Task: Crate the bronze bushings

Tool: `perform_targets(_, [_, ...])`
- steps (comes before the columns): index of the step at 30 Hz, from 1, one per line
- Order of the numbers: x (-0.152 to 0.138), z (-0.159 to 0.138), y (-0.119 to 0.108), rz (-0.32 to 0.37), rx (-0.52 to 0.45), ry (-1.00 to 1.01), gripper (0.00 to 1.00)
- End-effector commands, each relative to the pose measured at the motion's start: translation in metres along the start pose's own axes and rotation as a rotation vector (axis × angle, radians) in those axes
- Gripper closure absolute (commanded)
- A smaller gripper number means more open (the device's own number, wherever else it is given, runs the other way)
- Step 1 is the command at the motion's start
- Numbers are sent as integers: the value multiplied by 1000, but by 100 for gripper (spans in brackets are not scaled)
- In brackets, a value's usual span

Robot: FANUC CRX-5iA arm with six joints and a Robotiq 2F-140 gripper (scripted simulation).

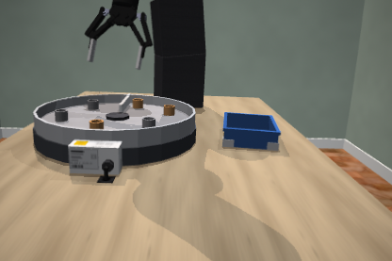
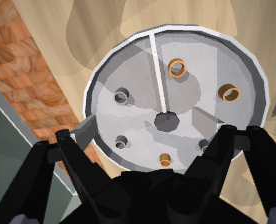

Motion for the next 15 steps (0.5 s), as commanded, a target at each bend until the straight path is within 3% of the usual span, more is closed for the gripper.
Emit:
perform_targets(1, [20, 9, -9, -45, 87, -46, 0])
perform_targets(8, [53, 24, -24, -110, 209, -120, 0])
perform_targets(15, [62, 27, -28, -126, 243, -140, 0])
Point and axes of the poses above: the point where the finger pads meet when closed, its own y axis out along the fingers, its own x axis across the jaws, z = x × y, the point moved 1 cm from there along -y, back along the fingers, and after that the axes turned 1 degree about -y, right-handed, at the moved point
